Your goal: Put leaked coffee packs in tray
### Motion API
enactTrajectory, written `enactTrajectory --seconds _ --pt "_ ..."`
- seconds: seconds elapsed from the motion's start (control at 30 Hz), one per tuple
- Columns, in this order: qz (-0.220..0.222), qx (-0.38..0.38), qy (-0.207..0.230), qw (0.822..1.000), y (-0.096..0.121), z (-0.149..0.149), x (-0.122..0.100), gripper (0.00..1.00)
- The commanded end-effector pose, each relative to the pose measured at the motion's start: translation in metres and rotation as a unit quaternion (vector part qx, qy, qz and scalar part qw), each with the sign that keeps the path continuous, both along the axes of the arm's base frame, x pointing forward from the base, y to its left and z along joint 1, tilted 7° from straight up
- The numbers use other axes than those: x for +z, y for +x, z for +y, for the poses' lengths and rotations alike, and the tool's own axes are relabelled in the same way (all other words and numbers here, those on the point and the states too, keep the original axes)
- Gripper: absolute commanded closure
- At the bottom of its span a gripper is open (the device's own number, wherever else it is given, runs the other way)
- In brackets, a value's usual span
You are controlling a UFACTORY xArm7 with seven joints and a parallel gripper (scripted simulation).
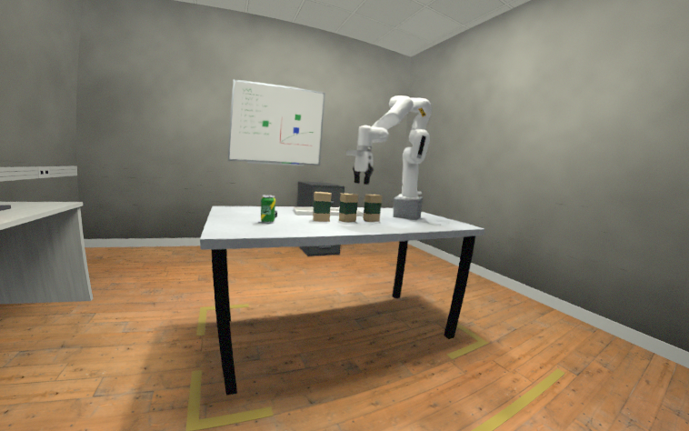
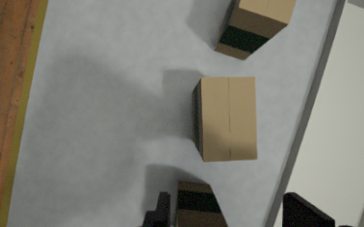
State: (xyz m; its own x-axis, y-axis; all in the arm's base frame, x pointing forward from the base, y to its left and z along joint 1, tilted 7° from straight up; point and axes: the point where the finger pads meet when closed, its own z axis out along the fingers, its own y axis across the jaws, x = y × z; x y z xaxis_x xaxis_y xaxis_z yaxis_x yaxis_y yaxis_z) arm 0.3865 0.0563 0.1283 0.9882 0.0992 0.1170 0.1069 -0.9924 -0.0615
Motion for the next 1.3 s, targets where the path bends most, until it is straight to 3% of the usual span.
enactTrajectory --seconds 0.0,0.43,0.77,1.27 --pt "0.003 0.019 -0.004 1.0 0.055 -0.007 -0.002 0.14" --pt "0.002 0.021 -0.004 1.0 0.061 -0.009 -0.003 0.14" --pt "0.003 0.022 -0.003 1.0 0.067 -0.004 -0.038 0.14" --pt "0.003 0.022 -0.003 1.0 0.067 -0.004 -0.038 0.14"
